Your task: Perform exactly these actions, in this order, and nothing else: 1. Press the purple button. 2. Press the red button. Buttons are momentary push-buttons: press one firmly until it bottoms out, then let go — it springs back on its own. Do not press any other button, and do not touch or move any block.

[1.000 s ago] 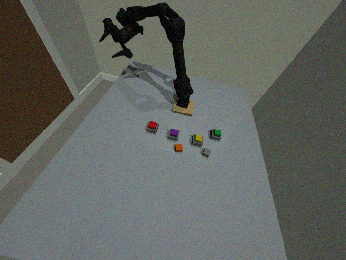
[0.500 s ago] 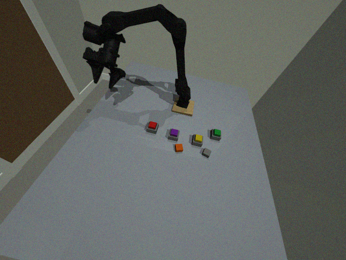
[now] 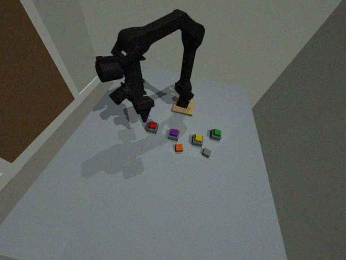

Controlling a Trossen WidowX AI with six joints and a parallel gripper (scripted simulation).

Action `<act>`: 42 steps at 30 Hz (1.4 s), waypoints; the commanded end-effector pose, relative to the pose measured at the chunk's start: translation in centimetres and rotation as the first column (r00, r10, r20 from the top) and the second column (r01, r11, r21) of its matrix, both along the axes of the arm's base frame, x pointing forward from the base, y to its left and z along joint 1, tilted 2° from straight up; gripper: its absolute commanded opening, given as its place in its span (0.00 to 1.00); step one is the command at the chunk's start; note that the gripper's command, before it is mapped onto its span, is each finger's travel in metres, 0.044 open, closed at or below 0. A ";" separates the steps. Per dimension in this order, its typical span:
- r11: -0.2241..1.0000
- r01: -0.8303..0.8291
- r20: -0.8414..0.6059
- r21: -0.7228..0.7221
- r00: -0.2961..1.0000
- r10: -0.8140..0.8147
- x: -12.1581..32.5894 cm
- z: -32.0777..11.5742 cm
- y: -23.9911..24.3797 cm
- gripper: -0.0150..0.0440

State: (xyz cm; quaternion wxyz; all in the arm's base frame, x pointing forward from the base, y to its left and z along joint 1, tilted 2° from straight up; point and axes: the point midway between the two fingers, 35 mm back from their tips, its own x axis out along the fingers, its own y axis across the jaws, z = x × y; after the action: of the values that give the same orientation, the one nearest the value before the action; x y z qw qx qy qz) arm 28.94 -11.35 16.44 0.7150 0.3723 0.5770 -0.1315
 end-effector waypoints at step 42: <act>0.569 -0.773 -0.310 -0.279 0.634 0.709 -5.2 -7.5 14.2 0.29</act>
State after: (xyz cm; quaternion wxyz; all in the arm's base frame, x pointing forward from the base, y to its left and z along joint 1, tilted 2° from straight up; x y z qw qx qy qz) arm 23.90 3.00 9.17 0.7140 -0.0620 0.6962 0.0419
